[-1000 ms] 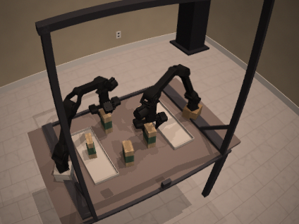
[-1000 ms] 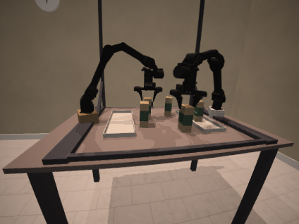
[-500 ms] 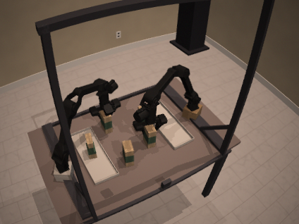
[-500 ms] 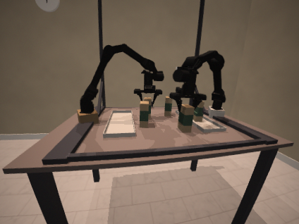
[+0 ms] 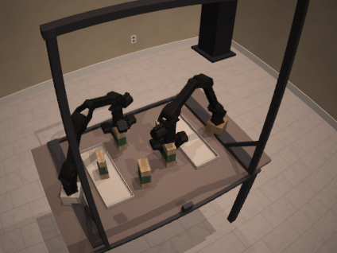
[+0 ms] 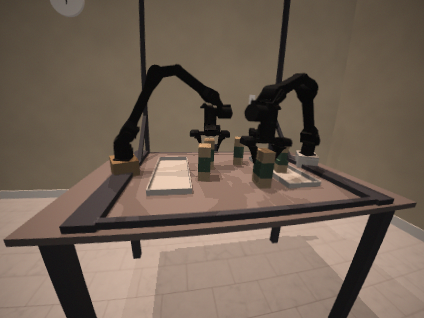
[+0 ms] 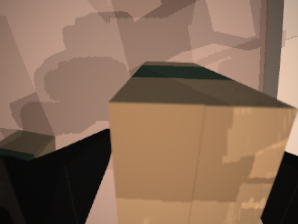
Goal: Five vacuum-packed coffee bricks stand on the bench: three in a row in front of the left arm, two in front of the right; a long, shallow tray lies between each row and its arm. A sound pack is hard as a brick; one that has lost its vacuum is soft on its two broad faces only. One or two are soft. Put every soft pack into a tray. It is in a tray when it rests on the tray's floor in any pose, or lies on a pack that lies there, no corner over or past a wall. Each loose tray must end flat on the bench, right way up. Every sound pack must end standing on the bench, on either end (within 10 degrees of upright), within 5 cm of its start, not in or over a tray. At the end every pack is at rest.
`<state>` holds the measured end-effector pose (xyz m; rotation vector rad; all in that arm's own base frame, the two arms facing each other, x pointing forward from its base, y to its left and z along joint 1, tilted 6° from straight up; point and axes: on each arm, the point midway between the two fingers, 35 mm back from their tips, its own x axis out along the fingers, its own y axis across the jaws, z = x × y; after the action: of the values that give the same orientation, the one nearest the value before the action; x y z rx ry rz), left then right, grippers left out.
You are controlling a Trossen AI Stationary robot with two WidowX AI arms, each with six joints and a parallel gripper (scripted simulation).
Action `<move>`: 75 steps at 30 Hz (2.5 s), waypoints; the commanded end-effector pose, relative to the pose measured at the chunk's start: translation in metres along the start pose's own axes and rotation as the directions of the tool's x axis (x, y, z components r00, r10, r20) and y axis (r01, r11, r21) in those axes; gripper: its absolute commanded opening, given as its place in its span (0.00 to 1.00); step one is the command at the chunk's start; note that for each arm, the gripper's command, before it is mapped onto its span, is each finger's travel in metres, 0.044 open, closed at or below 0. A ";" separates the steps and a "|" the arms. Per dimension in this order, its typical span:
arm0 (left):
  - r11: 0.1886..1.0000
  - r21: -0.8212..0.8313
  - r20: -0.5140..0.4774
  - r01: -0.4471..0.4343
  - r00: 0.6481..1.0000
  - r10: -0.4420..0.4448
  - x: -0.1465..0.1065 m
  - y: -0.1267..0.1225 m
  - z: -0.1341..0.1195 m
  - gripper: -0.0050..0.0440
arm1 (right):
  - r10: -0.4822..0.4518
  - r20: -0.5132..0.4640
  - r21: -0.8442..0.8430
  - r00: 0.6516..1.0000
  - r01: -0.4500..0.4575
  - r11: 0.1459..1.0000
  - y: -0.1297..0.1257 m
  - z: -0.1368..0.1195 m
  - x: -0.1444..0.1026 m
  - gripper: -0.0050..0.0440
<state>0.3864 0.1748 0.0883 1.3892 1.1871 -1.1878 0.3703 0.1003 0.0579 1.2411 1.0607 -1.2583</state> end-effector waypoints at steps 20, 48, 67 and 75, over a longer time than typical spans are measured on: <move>1.000 0.003 -0.005 -0.019 1.000 0.019 0.001 0.001 -0.001 0.83 | 0.017 -0.005 -0.002 1.000 -0.017 1.000 0.002 0.000 -0.001 0.33; 1.000 0.003 -0.005 -0.019 1.000 0.019 0.001 0.001 -0.001 0.32 | 0.017 -0.005 -0.002 1.000 -0.017 1.000 0.002 0.000 -0.001 0.33; 1.000 0.003 -0.005 -0.019 1.000 0.019 0.001 0.001 -0.001 0.32 | 0.017 -0.005 -0.002 1.000 -0.017 1.000 0.002 0.000 -0.023 0.33; 1.000 0.003 -0.005 -0.019 1.000 0.019 0.001 0.001 -0.001 0.83 | 0.017 -0.005 -0.002 1.000 -0.017 1.000 0.002 0.000 -0.037 0.33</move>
<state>0.3847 0.1746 0.0757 1.3790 1.1919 -1.2015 0.3635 0.1003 0.0694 1.2057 1.0836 -1.2885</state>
